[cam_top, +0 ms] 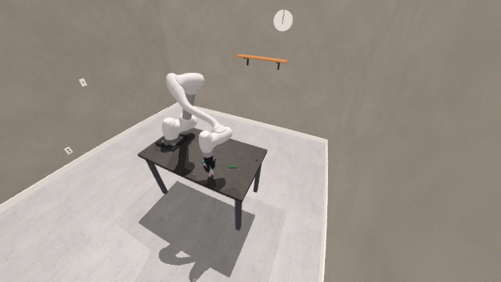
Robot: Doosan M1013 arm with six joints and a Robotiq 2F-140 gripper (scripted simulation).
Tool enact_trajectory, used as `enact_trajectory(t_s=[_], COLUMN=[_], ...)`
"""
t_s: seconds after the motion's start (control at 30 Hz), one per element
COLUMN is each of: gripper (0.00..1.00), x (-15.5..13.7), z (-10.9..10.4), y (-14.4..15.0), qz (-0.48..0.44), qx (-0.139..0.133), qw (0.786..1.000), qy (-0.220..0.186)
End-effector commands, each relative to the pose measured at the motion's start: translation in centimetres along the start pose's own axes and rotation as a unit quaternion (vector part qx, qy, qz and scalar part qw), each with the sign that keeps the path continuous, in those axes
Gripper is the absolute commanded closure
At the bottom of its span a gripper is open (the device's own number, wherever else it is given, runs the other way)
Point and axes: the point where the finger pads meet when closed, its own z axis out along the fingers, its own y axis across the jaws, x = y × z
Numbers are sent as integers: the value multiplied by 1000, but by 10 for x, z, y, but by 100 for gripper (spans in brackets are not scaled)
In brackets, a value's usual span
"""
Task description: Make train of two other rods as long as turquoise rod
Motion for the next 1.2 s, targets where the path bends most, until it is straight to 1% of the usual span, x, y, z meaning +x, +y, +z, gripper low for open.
enact_trajectory(t_s=[0.0, 0.43, 1.17], gripper=[77, 77, 77], x=[0, 0, 0], z=[0, 1, 16], y=[0, 0, 0], qz=[0, 0, 0], qx=[0, 0, 0], qw=[1000, 1000, 1000], qy=[0, 0, 0])
